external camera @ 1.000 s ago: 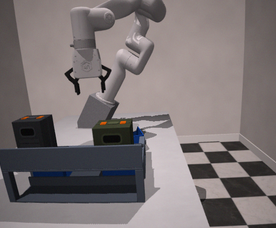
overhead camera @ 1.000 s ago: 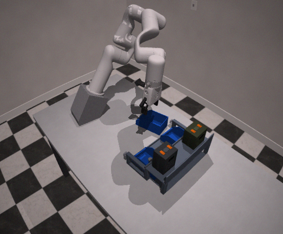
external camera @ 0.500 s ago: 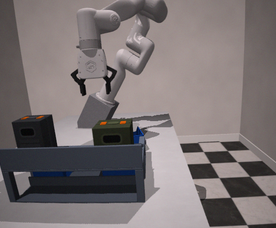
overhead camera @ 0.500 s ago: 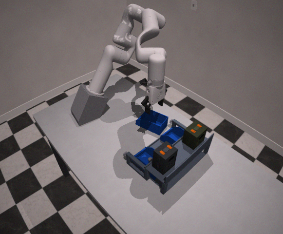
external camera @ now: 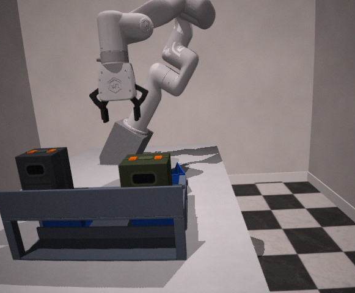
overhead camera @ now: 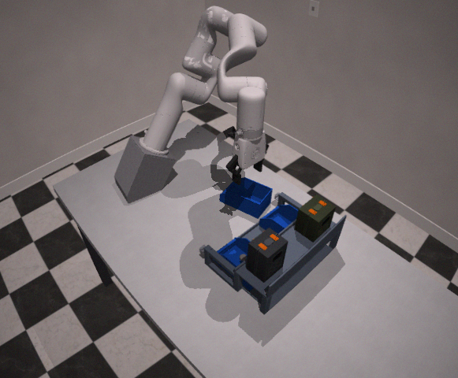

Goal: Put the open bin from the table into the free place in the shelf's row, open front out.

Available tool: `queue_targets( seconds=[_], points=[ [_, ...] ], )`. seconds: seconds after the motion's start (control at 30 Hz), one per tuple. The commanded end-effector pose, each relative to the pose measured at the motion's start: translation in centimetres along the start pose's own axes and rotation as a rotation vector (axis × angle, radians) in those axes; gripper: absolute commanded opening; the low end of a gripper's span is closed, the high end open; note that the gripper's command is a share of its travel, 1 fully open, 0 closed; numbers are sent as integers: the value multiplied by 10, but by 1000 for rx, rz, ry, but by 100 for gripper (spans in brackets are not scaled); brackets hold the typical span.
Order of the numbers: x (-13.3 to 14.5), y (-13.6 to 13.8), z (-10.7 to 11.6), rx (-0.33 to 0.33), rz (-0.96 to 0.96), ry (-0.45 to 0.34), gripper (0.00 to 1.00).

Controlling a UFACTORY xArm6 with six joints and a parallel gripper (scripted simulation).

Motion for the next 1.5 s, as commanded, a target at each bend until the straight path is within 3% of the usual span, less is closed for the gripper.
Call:
queue_targets(
  seconds=[0.0, 1.47],
  points=[
    [1, -1, 2, -1, 2, -4, 100],
    [-2, -9, 3, -1, 2, -4, 100]
  ],
)
Point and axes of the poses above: the point where the finger pads meet when closed, its own z axis back along the fingers, its own y axis across the jaws, x = y × z, the point moved 4 cm from there along z, back along the fingers
